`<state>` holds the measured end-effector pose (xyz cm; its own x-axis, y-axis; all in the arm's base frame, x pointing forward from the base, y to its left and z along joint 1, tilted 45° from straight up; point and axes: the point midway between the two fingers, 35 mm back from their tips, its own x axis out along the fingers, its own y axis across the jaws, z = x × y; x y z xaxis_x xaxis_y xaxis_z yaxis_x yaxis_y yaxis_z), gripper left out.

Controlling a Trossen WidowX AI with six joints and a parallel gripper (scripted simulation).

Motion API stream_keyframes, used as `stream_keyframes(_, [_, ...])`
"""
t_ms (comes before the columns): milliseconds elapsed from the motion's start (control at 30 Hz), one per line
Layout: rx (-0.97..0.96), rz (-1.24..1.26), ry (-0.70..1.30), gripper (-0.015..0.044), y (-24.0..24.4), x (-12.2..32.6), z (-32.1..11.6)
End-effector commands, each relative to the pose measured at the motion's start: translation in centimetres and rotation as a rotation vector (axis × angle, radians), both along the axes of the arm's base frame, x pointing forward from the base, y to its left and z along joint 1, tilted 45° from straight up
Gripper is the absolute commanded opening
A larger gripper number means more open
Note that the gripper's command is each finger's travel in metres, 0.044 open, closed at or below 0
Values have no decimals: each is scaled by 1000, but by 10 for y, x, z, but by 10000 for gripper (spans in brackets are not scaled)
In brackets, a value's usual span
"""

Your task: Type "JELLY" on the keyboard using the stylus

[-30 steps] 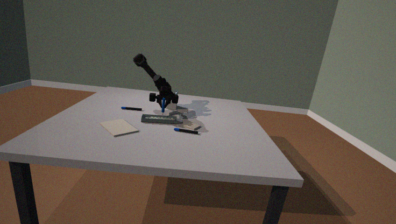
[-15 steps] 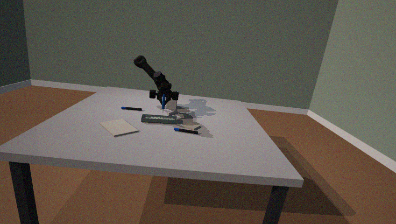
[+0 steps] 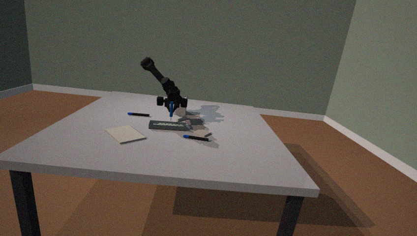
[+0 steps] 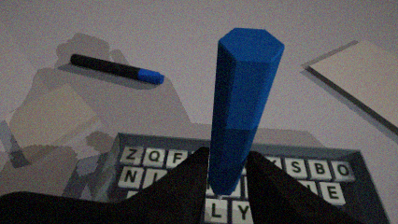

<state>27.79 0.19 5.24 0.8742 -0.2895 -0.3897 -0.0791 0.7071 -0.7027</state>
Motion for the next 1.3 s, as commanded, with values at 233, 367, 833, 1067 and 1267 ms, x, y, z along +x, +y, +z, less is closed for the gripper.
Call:
stream_keyframes(233, [-5, 7, 9, 0, -3, -2, -5])
stream_keyframes(367, [-5, 7, 9, 81, -3, -3, -6])
stream_keyframes(833, [-6, 7, 10, 81, -5, -3, -9])
stream_keyframes(1067, [-6, 7, 10, 81, -7, -3, -11])
stream_keyframes(1267, [-6, 7, 10, 81, -9, -3, -12])
